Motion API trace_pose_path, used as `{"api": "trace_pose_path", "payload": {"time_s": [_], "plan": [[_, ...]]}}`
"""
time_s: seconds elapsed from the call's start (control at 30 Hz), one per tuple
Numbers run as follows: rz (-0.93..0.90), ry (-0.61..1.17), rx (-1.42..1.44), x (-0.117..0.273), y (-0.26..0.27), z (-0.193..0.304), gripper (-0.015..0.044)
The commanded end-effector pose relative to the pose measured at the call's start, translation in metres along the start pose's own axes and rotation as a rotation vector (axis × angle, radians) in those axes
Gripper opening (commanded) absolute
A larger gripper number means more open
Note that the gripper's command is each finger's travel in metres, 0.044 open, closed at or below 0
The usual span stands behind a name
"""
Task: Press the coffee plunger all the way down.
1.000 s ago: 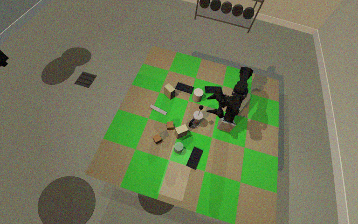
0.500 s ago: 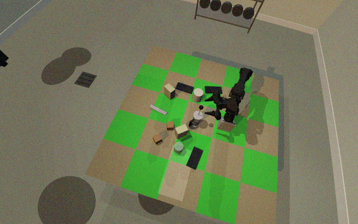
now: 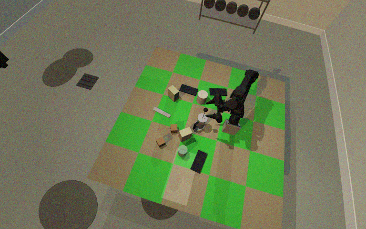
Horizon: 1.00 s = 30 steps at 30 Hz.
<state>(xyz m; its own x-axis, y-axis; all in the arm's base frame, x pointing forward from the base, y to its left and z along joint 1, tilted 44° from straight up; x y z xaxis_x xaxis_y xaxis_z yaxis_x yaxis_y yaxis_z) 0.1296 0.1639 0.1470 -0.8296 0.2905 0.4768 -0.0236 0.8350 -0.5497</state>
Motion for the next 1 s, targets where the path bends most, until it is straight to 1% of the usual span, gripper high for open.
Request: {"api": "trace_pose_path", "payload": {"time_s": [0.0, 0.07, 0.47, 0.97], "plan": [[0.002, 0.001, 0.001, -0.0067, -0.0022, 0.0014, 0.0440], [0.002, 0.000, 0.001, -0.0077, -0.0024, 0.0014, 0.0440], [0.002, 0.000, 0.001, -0.0077, -0.0024, 0.0014, 0.0125], [0.002, 0.002, 0.001, -0.0112, -0.0024, 0.0055, 0.0119]]}}
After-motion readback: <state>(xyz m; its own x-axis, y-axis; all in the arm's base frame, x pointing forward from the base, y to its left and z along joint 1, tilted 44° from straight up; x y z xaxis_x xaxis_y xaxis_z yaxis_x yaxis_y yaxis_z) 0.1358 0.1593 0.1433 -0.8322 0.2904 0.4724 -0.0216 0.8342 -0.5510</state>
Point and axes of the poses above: the point midway between the two fingers, 35 mm back from their tips, its own x axis back along the fingers, its own y axis across the jaws, z = x × y, the point moved 10 cm from there along x, back along the fingers, and after that the axes turned 11 degrees about -x, right-handed, at the moved point
